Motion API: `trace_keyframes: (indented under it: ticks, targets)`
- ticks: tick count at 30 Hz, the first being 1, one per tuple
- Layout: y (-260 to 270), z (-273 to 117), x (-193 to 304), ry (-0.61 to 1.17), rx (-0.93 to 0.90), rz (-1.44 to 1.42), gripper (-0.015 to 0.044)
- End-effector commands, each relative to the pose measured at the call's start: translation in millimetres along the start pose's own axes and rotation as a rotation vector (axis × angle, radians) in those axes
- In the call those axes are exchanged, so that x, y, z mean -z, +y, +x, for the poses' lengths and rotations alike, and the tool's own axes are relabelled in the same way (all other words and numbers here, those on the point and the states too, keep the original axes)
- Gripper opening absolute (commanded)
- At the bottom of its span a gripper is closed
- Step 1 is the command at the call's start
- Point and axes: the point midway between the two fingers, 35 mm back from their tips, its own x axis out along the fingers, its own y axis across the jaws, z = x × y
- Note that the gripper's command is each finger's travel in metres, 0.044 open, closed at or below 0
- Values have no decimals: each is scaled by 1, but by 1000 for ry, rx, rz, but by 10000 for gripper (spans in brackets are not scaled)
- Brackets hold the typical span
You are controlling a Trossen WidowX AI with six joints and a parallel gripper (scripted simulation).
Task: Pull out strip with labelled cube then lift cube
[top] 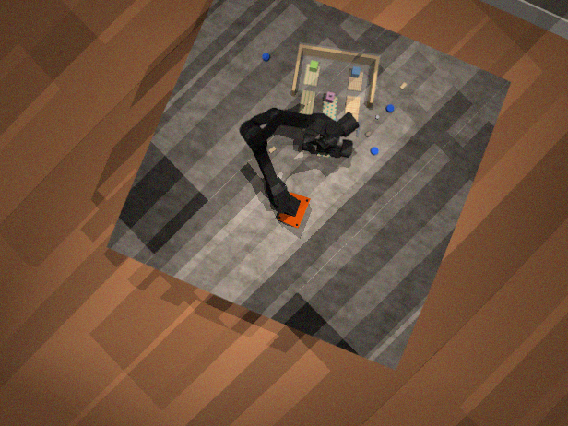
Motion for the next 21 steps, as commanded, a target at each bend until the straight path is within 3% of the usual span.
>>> trace_keyframes:
  ticks: [1,21]
  targets:
    - [2,5,16,28,-3,10,0]
    - [2,4,45,29,-3,11,0]
